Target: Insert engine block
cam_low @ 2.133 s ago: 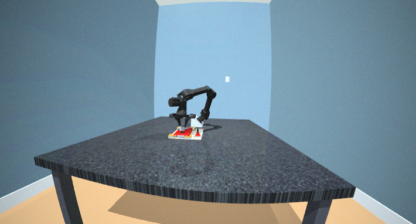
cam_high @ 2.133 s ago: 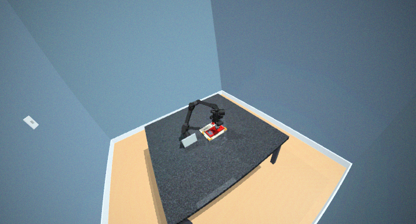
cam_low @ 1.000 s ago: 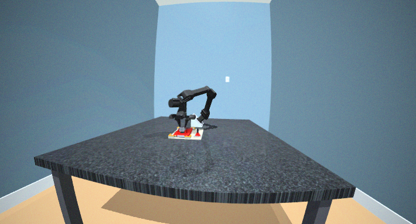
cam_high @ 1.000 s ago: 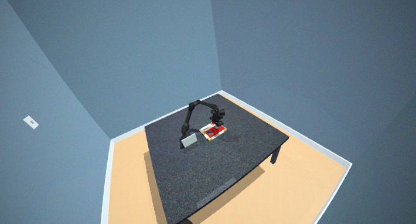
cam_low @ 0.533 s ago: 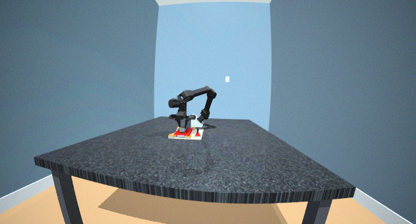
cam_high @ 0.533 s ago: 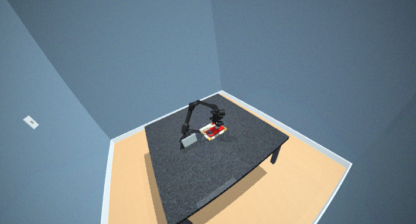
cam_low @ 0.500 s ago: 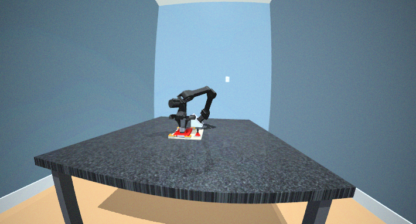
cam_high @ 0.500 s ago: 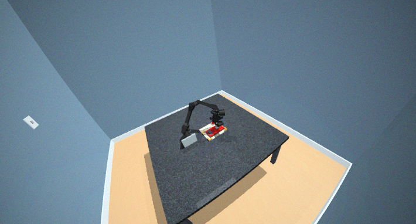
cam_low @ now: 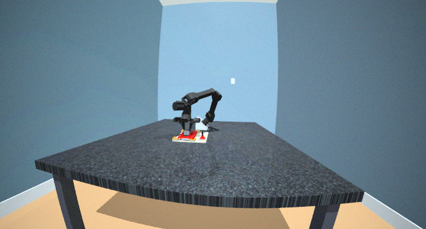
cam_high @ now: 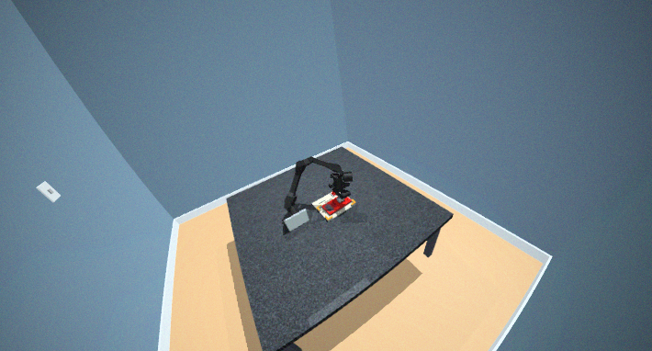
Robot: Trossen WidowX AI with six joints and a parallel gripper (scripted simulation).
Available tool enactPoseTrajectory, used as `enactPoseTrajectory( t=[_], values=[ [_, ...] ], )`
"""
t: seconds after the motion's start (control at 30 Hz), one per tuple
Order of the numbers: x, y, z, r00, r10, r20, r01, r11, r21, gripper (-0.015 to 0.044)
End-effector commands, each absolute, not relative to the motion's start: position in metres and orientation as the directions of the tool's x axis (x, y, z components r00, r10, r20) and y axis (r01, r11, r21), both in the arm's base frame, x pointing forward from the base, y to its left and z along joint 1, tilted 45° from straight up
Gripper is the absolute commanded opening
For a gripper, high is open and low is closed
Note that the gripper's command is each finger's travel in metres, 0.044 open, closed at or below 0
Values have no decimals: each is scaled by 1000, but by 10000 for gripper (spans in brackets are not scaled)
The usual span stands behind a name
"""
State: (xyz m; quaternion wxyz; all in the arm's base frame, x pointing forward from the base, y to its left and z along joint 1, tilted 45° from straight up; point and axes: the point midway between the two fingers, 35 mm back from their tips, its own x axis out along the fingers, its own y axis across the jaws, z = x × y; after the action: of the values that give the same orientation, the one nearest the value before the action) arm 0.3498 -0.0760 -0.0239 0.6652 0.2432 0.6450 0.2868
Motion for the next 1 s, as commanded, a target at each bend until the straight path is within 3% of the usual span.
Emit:
enactPoseTrajectory(
  t=[0.0, 0.97],
  values=[
    [350, -74, -25, 2, 698, -717, -65, 715, 696, 159],
    [350, -72, -27, 2, 698, -716, -64, 715, 696, 159]
  ],
)
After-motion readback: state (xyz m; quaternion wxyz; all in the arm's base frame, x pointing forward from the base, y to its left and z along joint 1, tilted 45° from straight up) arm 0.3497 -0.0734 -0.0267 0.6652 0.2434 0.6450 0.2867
